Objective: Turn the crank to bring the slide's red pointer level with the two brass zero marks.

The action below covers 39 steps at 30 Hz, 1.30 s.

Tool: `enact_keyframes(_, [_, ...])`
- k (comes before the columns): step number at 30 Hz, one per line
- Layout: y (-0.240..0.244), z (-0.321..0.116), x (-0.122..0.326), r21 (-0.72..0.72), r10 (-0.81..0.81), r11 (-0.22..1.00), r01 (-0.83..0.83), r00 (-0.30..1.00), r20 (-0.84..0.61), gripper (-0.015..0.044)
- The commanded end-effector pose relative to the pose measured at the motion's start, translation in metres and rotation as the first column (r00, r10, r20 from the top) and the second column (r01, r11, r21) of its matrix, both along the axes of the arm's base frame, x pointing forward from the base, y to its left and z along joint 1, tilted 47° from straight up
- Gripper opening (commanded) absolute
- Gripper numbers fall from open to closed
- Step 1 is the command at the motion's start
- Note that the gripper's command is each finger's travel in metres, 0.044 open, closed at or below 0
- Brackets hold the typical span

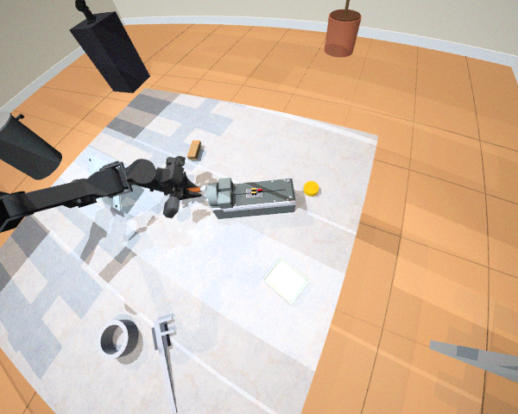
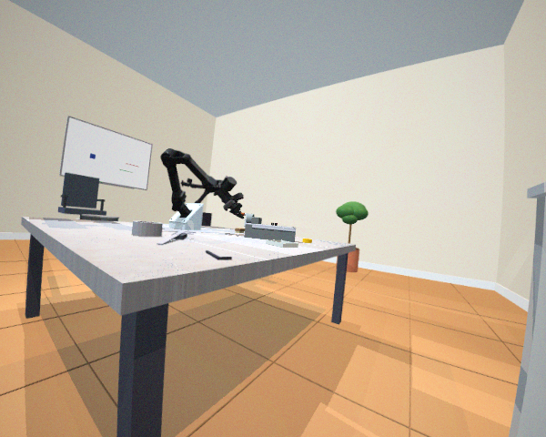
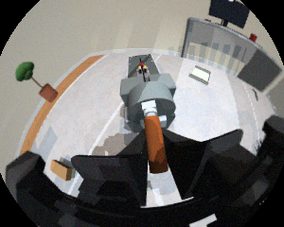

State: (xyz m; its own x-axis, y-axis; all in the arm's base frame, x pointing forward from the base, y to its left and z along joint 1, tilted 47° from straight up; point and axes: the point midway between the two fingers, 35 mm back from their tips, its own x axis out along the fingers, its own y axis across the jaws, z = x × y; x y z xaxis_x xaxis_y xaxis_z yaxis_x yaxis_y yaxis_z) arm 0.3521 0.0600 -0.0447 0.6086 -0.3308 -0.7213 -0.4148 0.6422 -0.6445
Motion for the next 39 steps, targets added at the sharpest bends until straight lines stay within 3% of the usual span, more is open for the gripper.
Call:
enact_keyframes(1, [-0.005,0.0072,0.0039,-0.007,-0.009,1.0,0.009,1.0,0.012,0.0])
enact_keyframes(39, [-0.0119,0.0108,0.0073,-0.007,-0.009,1.0,0.009,1.0,0.012,0.0])
